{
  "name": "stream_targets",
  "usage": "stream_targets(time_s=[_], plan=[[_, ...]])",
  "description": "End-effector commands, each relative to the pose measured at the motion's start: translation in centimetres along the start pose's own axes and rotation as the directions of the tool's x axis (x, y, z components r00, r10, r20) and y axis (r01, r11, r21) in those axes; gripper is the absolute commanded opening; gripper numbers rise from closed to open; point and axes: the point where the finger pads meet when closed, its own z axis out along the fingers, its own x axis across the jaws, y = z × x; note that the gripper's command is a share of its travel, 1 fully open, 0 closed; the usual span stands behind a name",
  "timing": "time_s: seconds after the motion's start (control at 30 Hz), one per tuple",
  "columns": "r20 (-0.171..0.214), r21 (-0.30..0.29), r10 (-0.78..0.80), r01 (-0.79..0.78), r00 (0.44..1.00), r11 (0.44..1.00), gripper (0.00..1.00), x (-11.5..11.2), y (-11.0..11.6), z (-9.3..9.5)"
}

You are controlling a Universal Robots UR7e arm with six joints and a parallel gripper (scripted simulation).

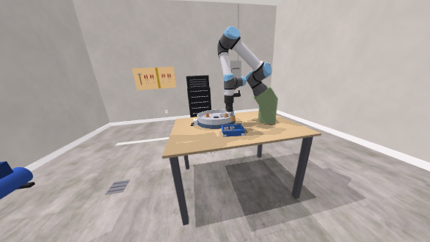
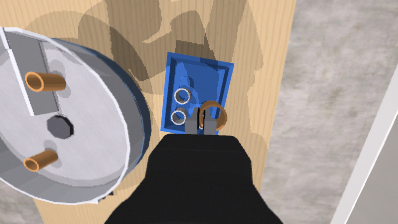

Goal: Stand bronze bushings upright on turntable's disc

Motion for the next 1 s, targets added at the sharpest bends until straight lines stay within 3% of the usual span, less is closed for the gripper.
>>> stream_targets(time_s=[0.0, 0.97], plan=[[0.0, 0.0, -0.001, 0.001, 1.0, 1.0, 0.0, 0.01, -0.1, -0.05], [0.001, 0.0, 0.0, 0.0, 1.0, 1.0, 0.0, -0.43, -0.12, -0.05]])
